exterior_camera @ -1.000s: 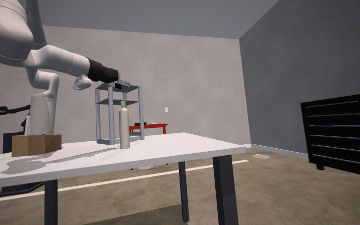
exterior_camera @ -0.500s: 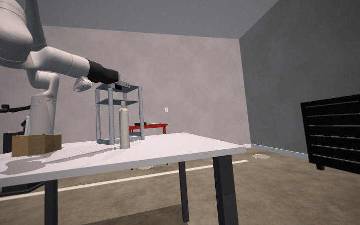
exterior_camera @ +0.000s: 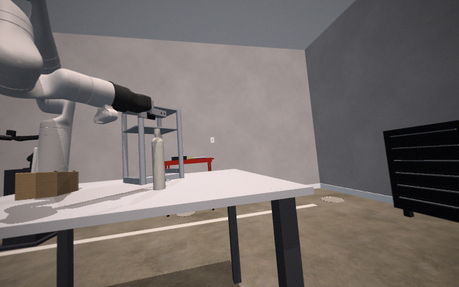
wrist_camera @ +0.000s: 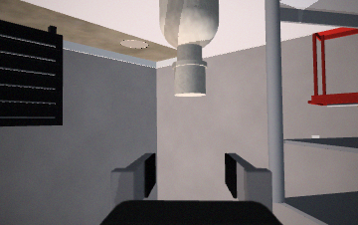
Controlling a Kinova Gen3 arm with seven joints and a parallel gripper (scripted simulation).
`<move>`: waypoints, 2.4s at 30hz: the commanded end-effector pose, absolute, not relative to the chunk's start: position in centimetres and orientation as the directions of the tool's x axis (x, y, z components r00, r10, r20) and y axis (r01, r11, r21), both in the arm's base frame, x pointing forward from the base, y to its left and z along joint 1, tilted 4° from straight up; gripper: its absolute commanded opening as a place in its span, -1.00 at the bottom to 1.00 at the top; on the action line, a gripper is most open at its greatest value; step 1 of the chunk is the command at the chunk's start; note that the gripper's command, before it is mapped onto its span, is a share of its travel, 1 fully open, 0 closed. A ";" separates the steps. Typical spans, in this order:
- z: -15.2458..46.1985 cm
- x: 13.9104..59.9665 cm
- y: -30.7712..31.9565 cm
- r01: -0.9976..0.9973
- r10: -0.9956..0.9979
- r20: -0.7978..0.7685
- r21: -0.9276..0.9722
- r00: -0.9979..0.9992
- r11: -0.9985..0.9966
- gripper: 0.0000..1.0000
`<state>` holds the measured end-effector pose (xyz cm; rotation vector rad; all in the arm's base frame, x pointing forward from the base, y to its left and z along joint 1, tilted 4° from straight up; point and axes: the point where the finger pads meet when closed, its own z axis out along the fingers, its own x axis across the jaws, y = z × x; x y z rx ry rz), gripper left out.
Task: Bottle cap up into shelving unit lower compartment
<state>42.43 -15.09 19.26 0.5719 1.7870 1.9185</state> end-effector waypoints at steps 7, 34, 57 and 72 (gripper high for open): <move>16.8 42.6 -15.0 -0.045 0.584 -0.008 0.998 -0.812 -0.048 1.00; 9.6 42.9 -14.6 -0.045 0.584 -0.008 0.998 -0.812 -0.048 1.00; 4.9 43.2 -14.3 -0.045 0.584 -0.008 0.998 -0.812 -0.048 1.00; 3.5 43.3 -14.2 -0.045 0.584 -0.008 0.998 -0.812 -0.049 1.00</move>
